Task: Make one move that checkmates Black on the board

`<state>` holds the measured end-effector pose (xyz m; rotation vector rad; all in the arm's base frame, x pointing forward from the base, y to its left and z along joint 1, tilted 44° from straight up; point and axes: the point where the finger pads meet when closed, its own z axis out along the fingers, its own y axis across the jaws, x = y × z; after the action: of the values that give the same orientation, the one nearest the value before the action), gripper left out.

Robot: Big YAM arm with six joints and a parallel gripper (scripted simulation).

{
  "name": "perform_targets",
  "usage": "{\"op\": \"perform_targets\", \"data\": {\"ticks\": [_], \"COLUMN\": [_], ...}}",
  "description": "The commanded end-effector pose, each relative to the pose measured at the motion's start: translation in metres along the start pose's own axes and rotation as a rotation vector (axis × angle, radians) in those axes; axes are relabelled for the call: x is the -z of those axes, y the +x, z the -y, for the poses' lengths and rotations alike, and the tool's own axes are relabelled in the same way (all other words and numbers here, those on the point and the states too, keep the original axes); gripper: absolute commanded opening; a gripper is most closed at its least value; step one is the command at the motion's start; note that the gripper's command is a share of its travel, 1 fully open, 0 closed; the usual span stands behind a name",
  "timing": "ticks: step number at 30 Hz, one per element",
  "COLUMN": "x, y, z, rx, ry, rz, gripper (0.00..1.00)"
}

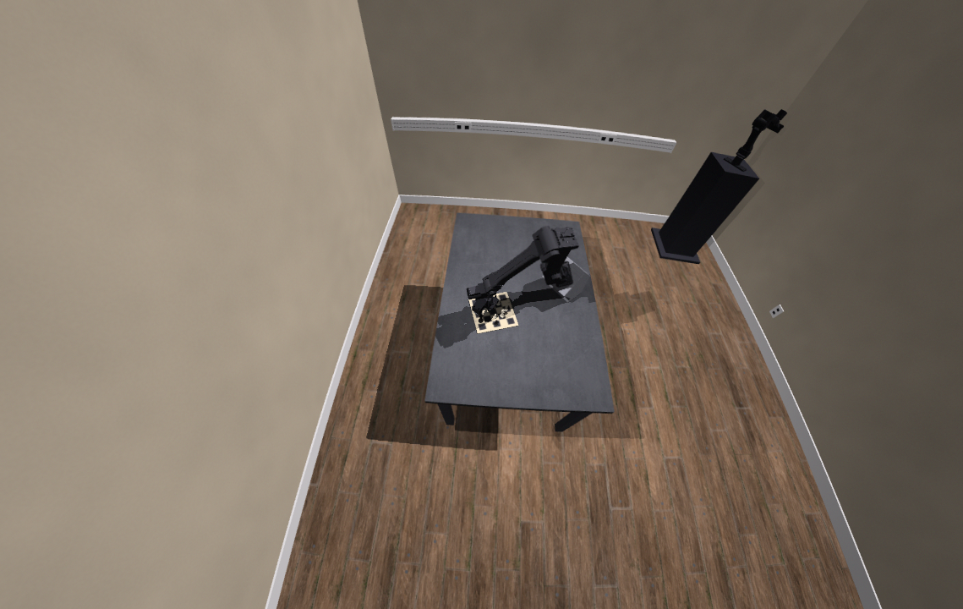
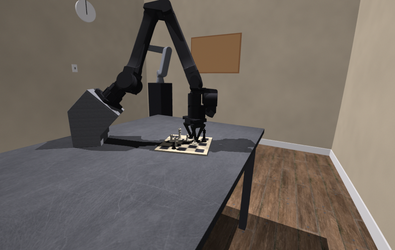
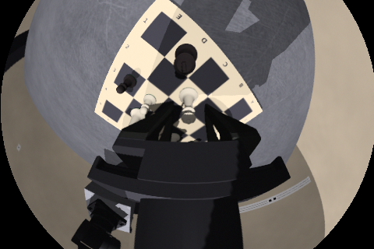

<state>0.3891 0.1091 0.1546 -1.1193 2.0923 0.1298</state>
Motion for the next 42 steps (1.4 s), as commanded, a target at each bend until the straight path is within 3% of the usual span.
{"op": "perform_targets", "data": {"ticks": [1, 9, 17, 21, 32, 41, 42], "x": [-0.006, -0.005, 0.016, 0.038, 0.096, 0.103, 0.102], "y": [0.003, 0.002, 0.001, -0.013, -0.015, -0.012, -0.012], "z": [-0.005, -0.005, 0.002, 0.012, 0.012, 0.009, 0.008], "rx": [-0.007, -0.007, 0.003, 0.014, 0.019, 0.017, 0.020], "ry": [-0.012, -0.011, 0.010, 0.030, 0.036, 0.029, 0.026], "rz": [-0.006, -0.006, 0.003, 0.024, 0.026, 0.020, 0.021], "gripper": [0.40, 0.40, 0.40, 0.40, 0.40, 0.40, 1.00]}}
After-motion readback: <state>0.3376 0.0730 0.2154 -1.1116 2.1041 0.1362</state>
